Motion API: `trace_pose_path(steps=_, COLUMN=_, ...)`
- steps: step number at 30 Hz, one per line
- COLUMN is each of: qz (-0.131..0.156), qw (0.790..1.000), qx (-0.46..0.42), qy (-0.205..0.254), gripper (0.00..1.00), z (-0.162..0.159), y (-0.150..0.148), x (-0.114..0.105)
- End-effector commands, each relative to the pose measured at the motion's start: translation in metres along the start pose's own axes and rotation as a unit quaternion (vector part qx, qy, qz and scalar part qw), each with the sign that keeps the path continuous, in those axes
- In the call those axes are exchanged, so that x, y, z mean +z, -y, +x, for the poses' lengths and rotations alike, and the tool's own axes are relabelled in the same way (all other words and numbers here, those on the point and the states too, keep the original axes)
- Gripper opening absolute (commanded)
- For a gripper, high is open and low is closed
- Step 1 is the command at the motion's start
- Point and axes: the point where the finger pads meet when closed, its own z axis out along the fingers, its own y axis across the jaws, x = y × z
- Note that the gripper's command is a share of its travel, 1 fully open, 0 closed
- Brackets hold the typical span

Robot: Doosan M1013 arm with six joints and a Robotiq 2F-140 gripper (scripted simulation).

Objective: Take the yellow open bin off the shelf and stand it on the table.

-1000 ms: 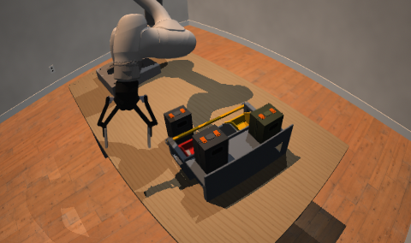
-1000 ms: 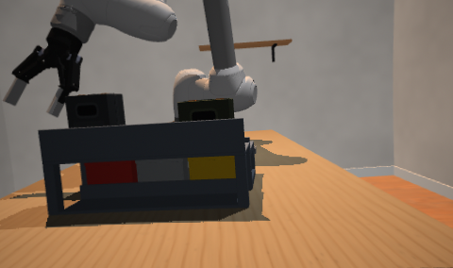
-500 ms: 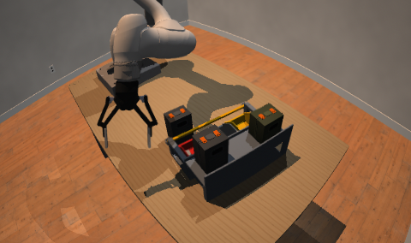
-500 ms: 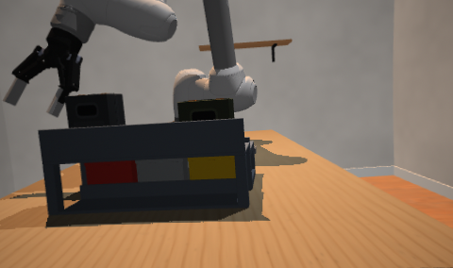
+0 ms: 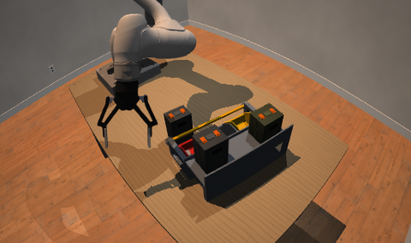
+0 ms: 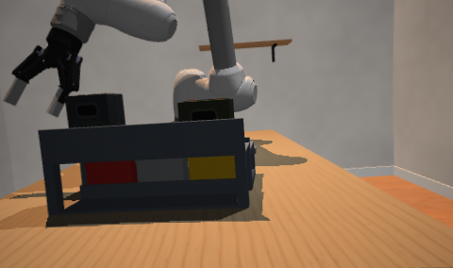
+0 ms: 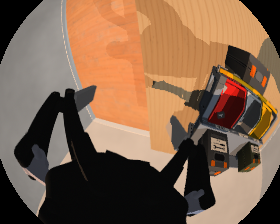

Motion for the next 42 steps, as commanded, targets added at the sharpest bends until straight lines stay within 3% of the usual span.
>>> trace_pose_path(steps=1, qz=0.000, qw=1.000, qx=0.000, qy=0.000, gripper=1.00, z=0.000, y=0.000, x=0.000)
trace_pose_path(steps=15, qz=0.000, qw=1.000, qx=0.000, qy=0.000, gripper=1.00, z=0.000, y=0.000, x=0.000)
trace_pose_path(steps=16, qz=0.000, qw=1.000, qx=0.000, qy=0.000, gripper=0.57, z=-0.005, y=0.003, x=-0.010)
trace_pose_path(steps=20, qz=0.000, qw=1.000, qx=0.000, qy=0.000, gripper=0.57, z=-0.025, y=0.013, x=-0.048)
trace_pose_path(steps=32, qz=0.000, qw=1.000, qx=0.000, qy=0.000, gripper=0.57, z=-0.025, y=0.013, x=-0.048)
trace_pose_path(steps=37, qz=0.000, qw=1.000, qx=0.000, qy=0.000, gripper=0.57, z=-0.049, y=0.025, x=-0.095)
trace_pose_path(steps=42, qz=0.000, qw=1.000, qx=0.000, qy=0.000, gripper=0.57, z=-0.049, y=0.025, x=-0.095)
